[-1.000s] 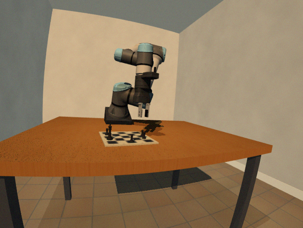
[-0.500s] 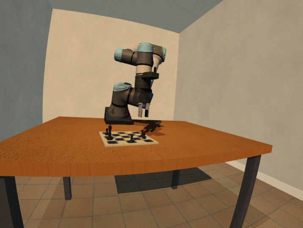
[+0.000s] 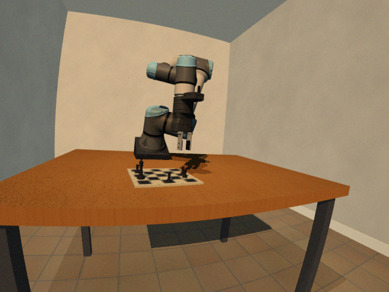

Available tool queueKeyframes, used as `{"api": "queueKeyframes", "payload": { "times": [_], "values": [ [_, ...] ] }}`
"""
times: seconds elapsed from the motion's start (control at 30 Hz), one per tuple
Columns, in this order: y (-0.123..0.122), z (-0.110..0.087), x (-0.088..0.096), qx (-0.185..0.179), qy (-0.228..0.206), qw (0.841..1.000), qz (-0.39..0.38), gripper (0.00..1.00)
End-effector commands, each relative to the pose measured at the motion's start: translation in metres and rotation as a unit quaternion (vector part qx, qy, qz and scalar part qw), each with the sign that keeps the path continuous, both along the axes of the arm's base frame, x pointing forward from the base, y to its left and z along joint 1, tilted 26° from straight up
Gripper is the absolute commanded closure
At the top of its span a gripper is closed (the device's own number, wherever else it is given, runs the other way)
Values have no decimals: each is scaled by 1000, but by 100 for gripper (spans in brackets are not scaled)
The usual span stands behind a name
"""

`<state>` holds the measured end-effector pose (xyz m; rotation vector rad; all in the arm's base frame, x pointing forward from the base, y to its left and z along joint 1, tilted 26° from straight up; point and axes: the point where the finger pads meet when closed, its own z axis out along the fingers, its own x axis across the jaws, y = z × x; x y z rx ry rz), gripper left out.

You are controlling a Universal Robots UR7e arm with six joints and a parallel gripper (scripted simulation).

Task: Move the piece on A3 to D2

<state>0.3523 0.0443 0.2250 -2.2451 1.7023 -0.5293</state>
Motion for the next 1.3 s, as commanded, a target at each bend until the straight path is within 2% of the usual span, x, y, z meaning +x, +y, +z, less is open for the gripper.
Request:
{"api": "queueKeyframes", "payload": {
  "times": [0.0, 0.4, 1.27],
  "values": [
    [0, -1, 1, 0, 0, 1000, 0, 32],
    [0, -8, 5, 0, 0, 1000, 0, 32],
    [0, -40, 21, 0, 0, 1000, 0, 32]
  ]
}}
